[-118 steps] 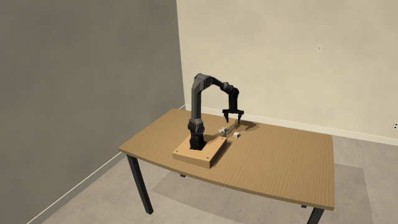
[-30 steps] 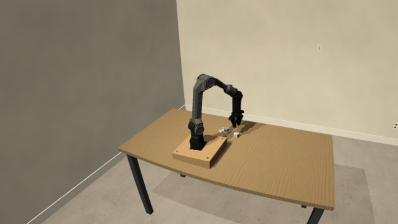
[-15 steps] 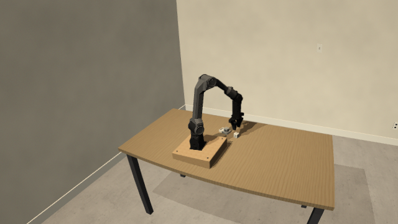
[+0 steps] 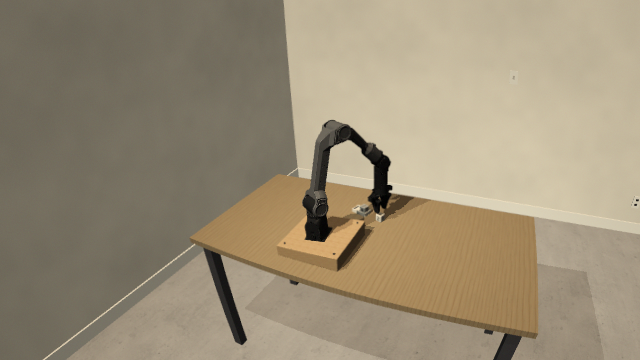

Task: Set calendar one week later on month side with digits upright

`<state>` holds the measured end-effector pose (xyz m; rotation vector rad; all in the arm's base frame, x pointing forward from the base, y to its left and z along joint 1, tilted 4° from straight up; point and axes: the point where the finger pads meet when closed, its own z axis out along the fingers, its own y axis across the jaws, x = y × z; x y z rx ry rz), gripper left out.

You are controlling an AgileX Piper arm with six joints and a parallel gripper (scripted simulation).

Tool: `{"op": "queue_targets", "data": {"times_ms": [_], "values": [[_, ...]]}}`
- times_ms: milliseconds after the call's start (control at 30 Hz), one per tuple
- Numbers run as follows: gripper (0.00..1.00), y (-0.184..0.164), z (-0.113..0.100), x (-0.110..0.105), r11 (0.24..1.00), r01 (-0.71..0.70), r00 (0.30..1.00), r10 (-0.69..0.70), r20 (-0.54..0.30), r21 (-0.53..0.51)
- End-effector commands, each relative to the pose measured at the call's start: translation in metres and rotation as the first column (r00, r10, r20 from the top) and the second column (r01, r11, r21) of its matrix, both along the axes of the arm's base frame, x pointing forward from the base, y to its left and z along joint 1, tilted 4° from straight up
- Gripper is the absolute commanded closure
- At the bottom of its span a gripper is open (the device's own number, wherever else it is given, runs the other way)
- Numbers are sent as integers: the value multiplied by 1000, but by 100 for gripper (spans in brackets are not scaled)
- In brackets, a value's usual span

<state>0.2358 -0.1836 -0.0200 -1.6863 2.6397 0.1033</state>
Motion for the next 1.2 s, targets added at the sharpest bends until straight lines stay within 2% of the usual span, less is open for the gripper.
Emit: {"op": "queue_targets", "data": {"times_ms": [0,400,1167], "values": [[41,0,-3,-1,1000,0,1000,0,-2,2],[41,0,-10,-1,1000,1,1000,-1,-2,2],[41,0,-10,-1,1000,1,1000,-1,-1,2]]}}
